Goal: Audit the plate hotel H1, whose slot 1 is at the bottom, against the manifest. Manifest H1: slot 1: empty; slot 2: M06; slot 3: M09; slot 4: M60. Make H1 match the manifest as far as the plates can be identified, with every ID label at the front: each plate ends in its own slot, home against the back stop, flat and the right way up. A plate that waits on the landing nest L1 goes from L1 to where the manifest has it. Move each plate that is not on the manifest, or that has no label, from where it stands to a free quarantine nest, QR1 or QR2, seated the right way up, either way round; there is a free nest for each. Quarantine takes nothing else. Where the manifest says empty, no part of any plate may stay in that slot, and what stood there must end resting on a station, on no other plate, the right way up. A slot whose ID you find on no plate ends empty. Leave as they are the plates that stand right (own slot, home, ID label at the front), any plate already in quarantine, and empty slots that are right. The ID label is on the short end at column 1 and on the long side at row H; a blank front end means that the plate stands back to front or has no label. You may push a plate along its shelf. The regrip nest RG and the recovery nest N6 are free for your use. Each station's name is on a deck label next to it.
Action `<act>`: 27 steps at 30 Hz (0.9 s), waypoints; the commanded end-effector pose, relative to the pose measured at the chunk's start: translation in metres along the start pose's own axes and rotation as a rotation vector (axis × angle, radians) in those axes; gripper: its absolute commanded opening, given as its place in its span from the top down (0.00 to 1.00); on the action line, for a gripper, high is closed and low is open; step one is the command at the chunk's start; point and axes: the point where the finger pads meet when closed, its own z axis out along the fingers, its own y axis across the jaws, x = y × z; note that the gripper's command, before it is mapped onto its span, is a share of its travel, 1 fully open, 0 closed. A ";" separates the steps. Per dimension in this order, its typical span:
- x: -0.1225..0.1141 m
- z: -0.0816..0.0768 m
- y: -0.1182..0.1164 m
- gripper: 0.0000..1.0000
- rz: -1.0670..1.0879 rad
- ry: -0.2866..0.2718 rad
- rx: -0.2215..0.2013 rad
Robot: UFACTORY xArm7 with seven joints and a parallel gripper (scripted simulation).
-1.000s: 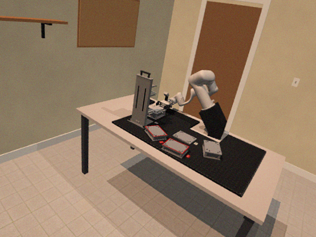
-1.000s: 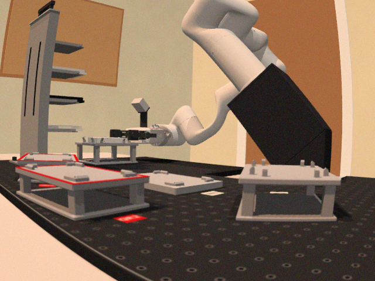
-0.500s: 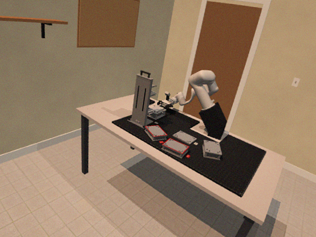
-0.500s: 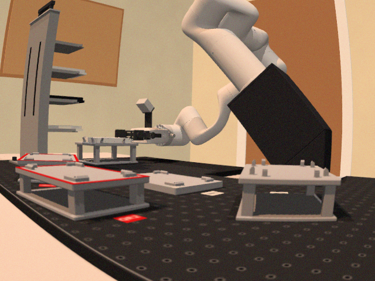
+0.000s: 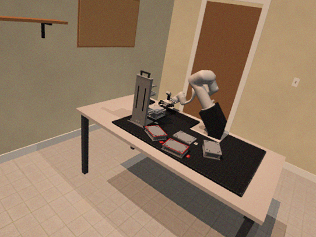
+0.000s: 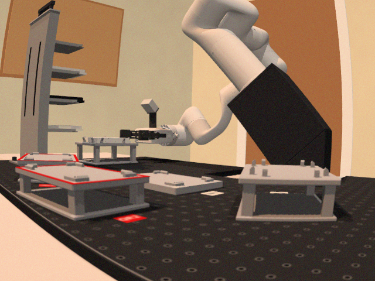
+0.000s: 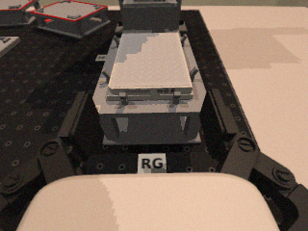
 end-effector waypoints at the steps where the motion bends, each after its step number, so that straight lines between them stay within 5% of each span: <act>1: 0.001 -0.006 0.001 0.00 -0.002 -0.002 -0.001; 27: 0.006 -0.012 0.001 0.00 -0.002 -0.002 -0.001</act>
